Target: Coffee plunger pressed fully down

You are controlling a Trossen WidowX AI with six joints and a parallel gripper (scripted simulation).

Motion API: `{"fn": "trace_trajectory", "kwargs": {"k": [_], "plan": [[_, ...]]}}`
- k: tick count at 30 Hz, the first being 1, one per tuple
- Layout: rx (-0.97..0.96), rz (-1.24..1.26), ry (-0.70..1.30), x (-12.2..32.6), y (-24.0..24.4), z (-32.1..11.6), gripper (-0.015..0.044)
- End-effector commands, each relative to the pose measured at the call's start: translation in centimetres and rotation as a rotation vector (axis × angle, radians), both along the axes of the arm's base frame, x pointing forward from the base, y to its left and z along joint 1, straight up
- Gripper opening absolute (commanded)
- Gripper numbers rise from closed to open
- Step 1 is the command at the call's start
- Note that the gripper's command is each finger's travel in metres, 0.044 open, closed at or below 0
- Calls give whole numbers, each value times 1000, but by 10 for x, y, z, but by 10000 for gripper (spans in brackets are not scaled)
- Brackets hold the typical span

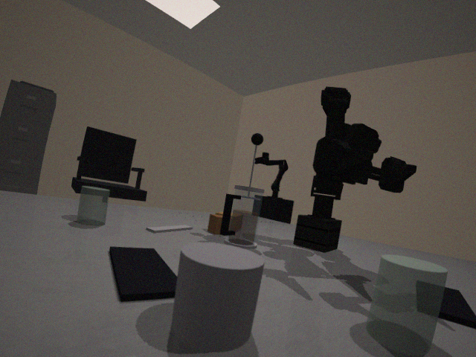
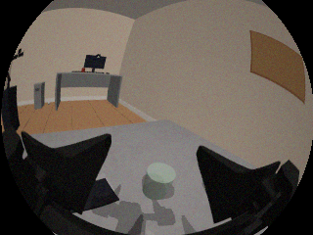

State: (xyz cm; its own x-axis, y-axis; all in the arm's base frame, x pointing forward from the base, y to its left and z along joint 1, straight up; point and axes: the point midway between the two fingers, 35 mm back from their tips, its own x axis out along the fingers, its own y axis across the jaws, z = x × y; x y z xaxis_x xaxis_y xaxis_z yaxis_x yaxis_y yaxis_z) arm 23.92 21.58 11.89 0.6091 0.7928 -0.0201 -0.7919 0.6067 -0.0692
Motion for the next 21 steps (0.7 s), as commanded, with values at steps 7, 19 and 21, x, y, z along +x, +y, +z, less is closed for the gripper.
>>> {"fn": "trace_trajectory", "kwargs": {"k": [7, 19, 21], "plan": [[-46, -181, -1, 48, -30, 18, 440], [-90, -653, 218, 101, -155, 88, 440], [-93, -723, 252, 96, -176, 100, 440]]}}
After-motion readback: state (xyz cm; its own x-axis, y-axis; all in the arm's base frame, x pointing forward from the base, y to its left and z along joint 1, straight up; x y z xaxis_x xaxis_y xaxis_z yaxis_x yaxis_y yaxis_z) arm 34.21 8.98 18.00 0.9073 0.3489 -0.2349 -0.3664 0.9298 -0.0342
